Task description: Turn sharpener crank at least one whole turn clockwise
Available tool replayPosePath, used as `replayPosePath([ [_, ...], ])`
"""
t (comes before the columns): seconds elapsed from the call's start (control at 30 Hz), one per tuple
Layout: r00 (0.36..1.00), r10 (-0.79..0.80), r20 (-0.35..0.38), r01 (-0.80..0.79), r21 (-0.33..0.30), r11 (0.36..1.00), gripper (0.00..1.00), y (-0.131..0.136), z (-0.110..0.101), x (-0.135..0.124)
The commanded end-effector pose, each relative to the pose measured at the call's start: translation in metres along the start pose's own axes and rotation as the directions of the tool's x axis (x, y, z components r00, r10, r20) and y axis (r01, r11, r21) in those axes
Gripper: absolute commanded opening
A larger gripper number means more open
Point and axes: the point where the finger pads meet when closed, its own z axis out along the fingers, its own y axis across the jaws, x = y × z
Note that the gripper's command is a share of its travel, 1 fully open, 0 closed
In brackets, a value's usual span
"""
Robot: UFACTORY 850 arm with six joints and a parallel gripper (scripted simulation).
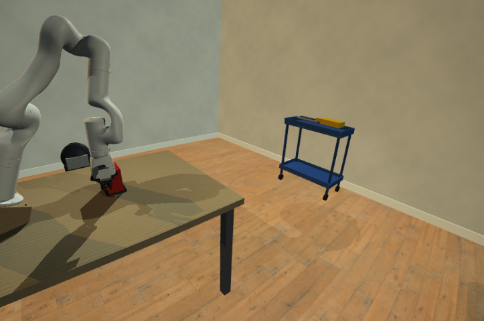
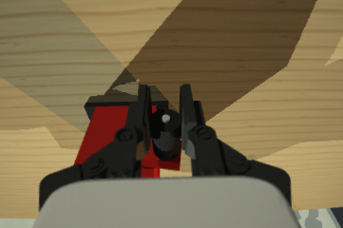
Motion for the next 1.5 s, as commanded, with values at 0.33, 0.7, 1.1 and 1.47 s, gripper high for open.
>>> replayPosePath([
  [0.33,1.0,0.0,0.0,0.0,0.001,1.0,0.0,-0.006,-0.017,0.0],
  [0.7,1.0,0.0,0.0,0.0,0.001,1.0,0.0,-0.018,-0.031,0.0],
  [1.1,1.0,0.0,0.0,0.0,0.001,1.0,0.0,-0.037,-0.041,0.0],
  [1.47,1.0,0.0,0.0,0.0,0.001,1.0,0.0,-0.049,-0.043,0.0],
])
